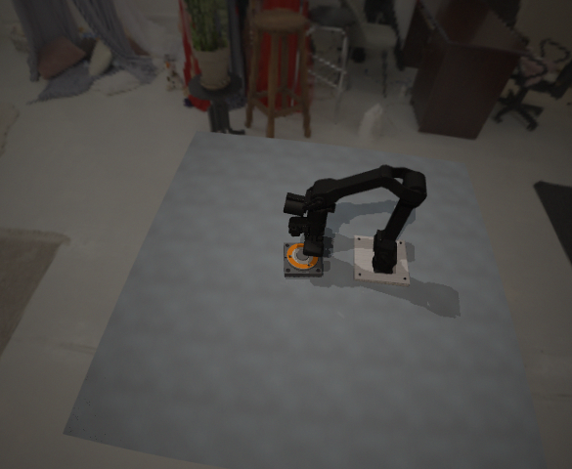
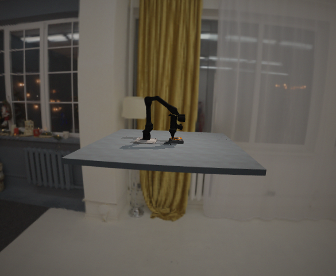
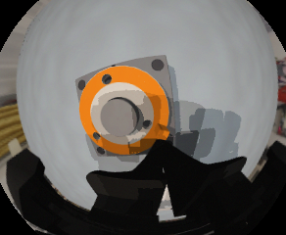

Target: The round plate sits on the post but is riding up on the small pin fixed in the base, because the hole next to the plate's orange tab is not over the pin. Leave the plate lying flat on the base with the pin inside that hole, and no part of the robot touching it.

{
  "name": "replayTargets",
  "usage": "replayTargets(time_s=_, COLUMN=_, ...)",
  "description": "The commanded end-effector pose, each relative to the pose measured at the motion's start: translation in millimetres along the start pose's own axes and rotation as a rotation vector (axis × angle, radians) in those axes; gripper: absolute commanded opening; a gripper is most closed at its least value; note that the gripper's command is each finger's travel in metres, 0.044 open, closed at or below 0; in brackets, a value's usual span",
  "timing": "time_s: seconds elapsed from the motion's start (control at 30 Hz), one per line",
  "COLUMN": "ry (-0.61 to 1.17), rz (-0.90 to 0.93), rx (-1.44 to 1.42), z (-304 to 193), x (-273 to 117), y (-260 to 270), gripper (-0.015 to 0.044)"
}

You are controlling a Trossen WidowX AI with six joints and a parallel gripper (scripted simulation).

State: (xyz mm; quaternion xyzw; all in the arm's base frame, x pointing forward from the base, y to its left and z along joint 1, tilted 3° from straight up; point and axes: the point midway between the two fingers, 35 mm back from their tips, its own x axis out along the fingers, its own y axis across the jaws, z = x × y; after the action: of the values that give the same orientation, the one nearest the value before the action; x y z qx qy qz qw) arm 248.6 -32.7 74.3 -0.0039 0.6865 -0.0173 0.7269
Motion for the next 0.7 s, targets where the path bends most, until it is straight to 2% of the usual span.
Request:
replayTargets(time_s=0.0, ry=-0.006, rz=-0.004, rx=-0.002, z=7.0, x=-0.6, y=-4.6, gripper=0.0000)
replayTargets(time_s=0.67, ry=-0.007, rz=-0.005, rx=-0.002, z=25.5, x=-1.4, y=-8.8, gripper=0.0000)
